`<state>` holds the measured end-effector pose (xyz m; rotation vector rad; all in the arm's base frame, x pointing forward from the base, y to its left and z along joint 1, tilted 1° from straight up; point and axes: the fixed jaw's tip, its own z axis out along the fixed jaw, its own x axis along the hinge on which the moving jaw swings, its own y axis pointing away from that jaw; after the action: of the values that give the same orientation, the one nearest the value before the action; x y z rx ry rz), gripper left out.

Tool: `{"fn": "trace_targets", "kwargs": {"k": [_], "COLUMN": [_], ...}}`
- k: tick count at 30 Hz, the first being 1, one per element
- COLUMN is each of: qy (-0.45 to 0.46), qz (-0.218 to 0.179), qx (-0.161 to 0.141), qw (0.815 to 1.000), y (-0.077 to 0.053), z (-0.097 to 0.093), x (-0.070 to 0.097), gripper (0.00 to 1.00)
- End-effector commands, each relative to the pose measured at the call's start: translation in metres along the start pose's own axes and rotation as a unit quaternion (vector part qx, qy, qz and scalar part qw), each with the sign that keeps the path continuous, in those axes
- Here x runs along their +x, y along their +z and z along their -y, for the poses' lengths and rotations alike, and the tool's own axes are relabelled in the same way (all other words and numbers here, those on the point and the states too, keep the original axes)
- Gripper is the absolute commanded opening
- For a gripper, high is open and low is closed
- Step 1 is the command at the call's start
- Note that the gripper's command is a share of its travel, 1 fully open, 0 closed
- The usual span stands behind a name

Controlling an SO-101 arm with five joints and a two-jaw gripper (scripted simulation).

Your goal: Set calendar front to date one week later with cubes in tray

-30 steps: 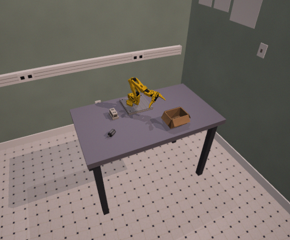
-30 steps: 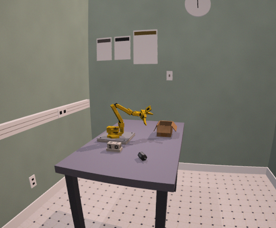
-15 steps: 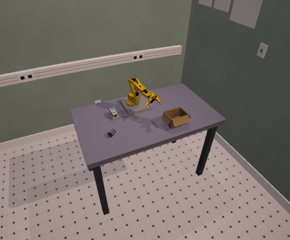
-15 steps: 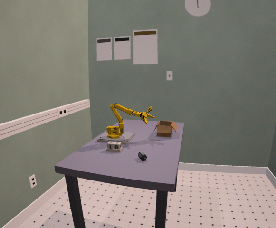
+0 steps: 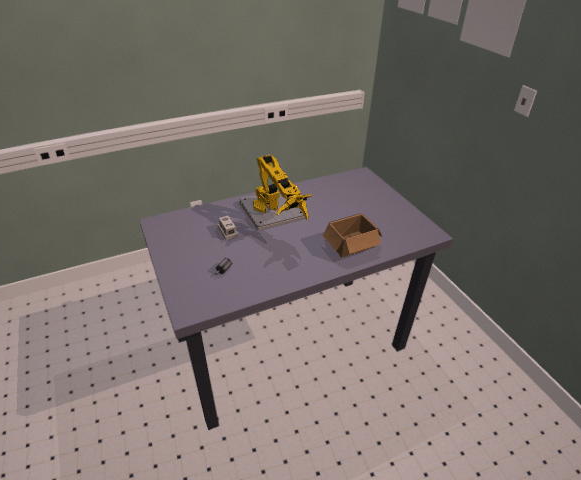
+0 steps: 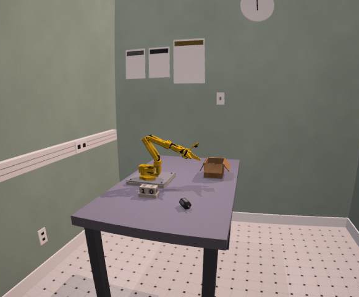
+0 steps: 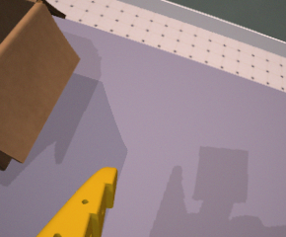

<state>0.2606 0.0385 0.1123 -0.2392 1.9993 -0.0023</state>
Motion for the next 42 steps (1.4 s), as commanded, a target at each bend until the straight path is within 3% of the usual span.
{"fn": "trace_targets", "kwargs": {"k": [1, 5, 7, 9, 18, 22, 24, 26, 39, 42], "qy": [-0.067, -0.129, -0.129, -0.159, -0.280, -0.323, -0.323, -0.343, -0.430, -0.434], "qz": [-0.033, -0.080, -0.080, -0.105, -0.225, -0.277, -0.277, -0.301, -0.415, -0.420], "qx": [0.034, 0.060, 0.060, 0.070, 0.082, 0.070, 0.070, 0.061, -0.036, -0.045], "qw": [0.997, 0.987, 0.987, 0.979, 0.930, 0.902, 0.902, 0.888, 0.801, 0.795], "y": [-0.004, -0.010, -0.010, -0.015, -0.043, -0.059, -0.059, -0.068, -0.124, -0.128], "z": [0.023, 0.046, 0.046, 0.056, 0.098, 0.112, 0.112, 0.118, 0.135, 0.136], "x": [0.005, 0.018, 0.018, 0.024, 0.055, 0.069, 0.069, 0.076, 0.110, 0.112], "gripper": [0.76, 0.72, 0.72, 0.70, 0.62, 0.58, 0.58, 0.56, 0.45, 0.44]}}
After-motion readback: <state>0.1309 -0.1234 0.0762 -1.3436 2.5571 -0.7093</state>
